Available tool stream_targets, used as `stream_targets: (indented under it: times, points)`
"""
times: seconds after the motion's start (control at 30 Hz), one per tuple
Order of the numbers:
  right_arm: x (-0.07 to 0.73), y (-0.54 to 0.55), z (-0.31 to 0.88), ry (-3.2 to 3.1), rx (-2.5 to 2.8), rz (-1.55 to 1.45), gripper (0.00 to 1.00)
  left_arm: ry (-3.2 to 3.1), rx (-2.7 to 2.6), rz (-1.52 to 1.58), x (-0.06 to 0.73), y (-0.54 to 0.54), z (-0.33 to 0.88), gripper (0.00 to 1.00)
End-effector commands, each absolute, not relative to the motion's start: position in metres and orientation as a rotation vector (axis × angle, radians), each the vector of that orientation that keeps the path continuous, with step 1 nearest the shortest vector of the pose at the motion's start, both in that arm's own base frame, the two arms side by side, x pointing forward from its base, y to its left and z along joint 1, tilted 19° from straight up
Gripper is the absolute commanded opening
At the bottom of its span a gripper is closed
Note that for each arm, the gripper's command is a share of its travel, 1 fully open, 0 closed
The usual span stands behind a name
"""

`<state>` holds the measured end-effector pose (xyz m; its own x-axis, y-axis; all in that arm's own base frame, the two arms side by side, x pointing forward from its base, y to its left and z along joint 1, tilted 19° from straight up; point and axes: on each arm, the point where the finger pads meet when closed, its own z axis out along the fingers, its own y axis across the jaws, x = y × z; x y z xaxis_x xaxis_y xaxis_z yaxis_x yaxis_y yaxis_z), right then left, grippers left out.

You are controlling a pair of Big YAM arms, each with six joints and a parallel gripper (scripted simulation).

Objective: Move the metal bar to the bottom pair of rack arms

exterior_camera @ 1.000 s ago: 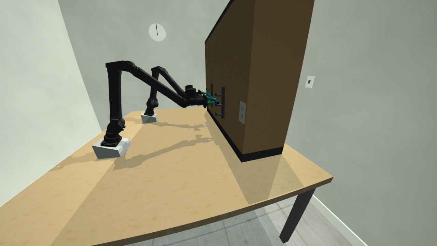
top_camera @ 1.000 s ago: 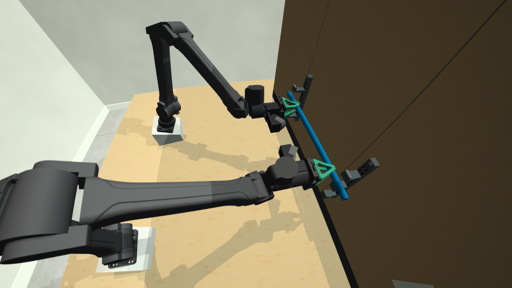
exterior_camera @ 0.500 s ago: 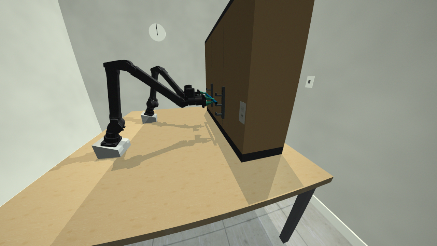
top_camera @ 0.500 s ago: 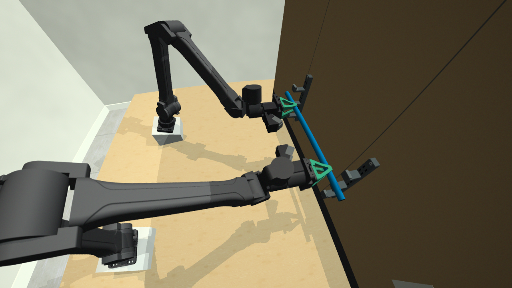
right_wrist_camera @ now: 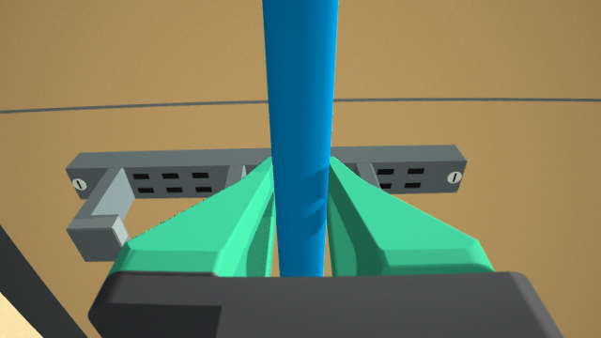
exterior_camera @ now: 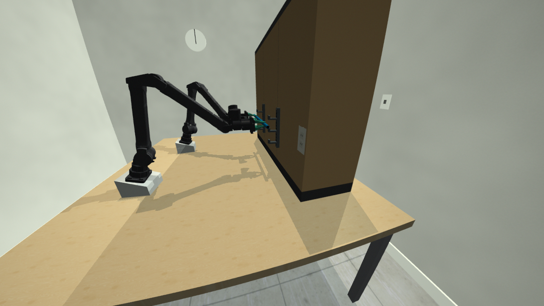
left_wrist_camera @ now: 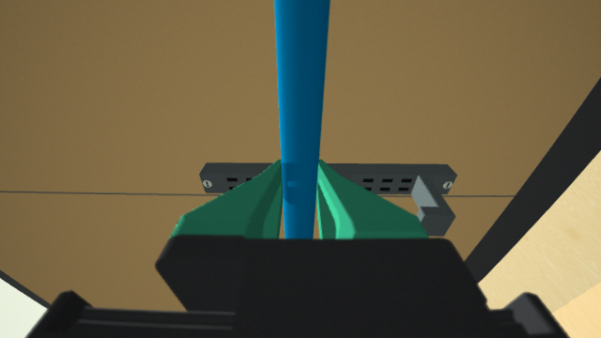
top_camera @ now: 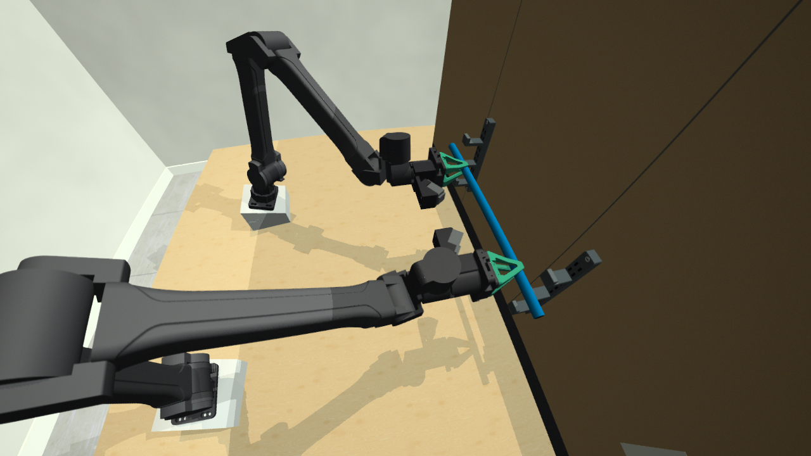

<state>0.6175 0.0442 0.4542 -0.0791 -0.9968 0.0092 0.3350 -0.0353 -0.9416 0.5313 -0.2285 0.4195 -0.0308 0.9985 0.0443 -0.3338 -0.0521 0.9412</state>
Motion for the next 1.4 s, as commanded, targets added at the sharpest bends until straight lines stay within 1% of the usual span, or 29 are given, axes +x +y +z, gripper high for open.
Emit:
stream_targets:
  times: [0.0,1.37]
  points:
    - [0.6003,0.0423,0.4916,0.954,-0.863,-1.447,0.0,0.929,0.884,1.39,0.5164,-0.2222,0.4507,0.0]
    - [0.5939,0.0433,0.493,0.954,-0.863,-1.447,0.0,0.929,0.884,1.39,0.5132,-0.2217,0.4472,0.0]
